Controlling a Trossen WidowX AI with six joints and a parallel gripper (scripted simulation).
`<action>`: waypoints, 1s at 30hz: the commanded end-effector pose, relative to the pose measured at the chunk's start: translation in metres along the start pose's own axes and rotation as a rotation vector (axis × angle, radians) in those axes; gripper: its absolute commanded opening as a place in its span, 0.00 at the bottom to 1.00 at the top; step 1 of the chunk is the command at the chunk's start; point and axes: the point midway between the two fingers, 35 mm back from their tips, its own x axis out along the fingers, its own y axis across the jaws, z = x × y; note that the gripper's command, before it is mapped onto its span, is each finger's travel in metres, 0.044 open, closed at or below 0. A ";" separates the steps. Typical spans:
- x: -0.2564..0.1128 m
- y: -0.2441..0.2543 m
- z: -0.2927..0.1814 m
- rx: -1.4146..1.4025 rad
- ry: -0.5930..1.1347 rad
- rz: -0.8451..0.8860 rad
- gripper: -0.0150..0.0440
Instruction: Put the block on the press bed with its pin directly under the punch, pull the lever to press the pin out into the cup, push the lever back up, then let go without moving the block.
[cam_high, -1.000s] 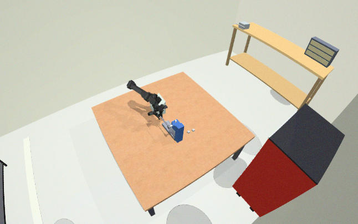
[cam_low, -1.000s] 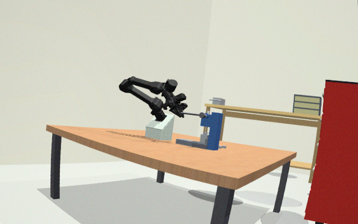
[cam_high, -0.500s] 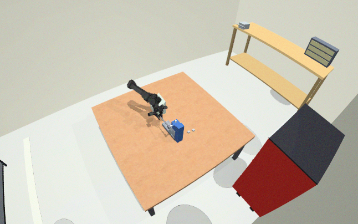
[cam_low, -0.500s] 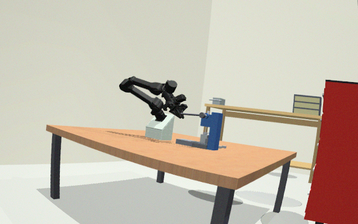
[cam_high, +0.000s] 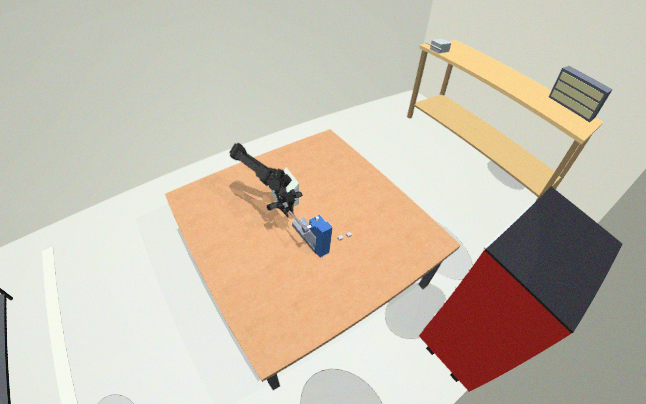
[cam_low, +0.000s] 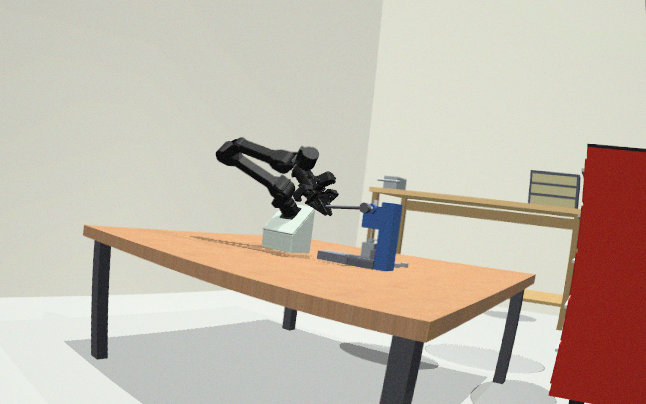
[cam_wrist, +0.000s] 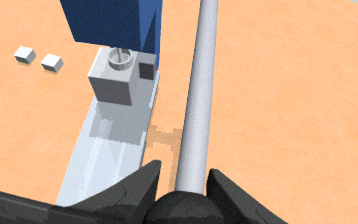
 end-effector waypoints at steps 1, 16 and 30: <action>0.002 0.001 0.000 0.000 -0.004 0.005 0.25; -0.002 0.001 0.003 0.000 -0.004 0.005 0.25; -0.006 0.001 0.007 0.000 -0.004 0.005 0.25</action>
